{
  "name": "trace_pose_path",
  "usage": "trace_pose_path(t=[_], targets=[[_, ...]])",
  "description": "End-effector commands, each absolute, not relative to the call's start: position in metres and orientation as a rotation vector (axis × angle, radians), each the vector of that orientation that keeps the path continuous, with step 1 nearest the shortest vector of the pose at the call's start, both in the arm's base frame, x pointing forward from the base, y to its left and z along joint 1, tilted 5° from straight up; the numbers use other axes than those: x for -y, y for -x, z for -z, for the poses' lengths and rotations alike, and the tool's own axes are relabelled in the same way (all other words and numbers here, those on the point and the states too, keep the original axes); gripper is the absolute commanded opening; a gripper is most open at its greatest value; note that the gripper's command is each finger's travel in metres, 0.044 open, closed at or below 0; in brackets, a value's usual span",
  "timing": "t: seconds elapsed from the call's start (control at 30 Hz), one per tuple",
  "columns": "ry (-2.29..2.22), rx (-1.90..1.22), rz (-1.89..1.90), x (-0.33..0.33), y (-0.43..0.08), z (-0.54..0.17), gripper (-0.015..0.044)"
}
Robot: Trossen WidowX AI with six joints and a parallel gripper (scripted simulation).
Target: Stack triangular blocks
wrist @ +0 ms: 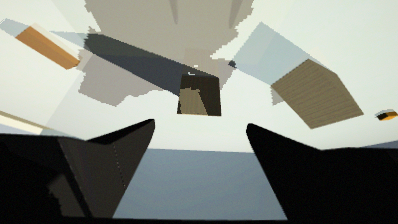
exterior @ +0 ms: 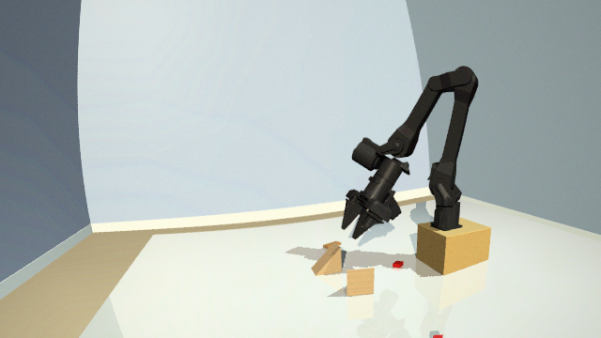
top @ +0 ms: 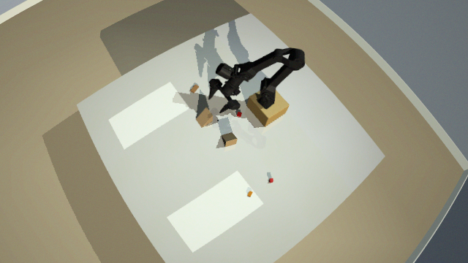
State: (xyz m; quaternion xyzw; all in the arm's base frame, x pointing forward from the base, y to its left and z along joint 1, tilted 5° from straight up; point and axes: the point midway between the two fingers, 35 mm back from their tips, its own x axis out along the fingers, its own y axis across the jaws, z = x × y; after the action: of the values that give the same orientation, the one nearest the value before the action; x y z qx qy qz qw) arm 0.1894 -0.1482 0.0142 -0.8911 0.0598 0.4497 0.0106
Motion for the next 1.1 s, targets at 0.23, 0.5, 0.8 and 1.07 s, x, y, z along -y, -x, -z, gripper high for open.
trace_pose_path(t=[0.23,0.5,0.8,1.07], targets=[[2.767,-0.198,-1.408,0.153,-0.197,-0.003,0.044],[2.767,-0.198,-1.409,0.156,-0.205,0.006,0.044],[2.771,-0.183,-1.423,0.157,-0.213,0.019,0.044],[2.772,-0.183,-1.423,0.158,-0.219,0.03,0.044]])
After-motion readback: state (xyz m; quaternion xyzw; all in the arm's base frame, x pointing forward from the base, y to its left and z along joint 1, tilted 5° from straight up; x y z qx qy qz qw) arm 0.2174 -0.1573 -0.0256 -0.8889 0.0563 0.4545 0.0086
